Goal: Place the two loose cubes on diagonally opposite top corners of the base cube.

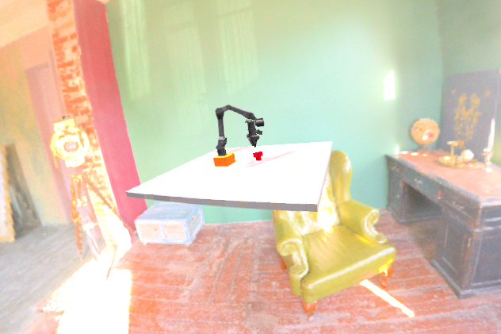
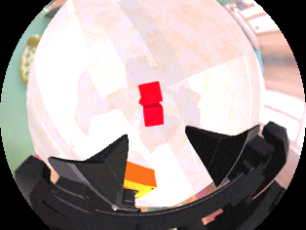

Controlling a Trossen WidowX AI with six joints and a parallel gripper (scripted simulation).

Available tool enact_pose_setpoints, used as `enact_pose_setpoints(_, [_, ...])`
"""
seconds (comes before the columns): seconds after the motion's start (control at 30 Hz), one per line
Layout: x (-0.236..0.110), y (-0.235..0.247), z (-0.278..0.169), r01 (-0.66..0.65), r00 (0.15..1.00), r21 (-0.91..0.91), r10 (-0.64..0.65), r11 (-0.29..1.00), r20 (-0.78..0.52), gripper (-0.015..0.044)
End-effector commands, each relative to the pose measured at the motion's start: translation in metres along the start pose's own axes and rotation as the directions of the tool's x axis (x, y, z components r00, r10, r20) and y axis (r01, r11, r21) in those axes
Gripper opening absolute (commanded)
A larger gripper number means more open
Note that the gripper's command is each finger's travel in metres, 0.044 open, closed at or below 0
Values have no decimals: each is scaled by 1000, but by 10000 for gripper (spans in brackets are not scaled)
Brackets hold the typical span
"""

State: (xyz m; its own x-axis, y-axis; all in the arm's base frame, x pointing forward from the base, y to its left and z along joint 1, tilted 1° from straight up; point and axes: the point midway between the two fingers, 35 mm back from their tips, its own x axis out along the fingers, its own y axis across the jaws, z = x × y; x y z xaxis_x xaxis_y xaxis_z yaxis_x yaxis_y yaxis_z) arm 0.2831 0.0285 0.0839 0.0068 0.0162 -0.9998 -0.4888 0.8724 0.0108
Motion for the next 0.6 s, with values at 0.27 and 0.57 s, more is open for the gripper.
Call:
enact_pose_setpoints(0.27, [-8,-1,1,5,1000,0,-5,1000,9,400])
enact_pose_setpoints(0.57, [-7,64,38,1,1000,-11,-1,1000,14,400])
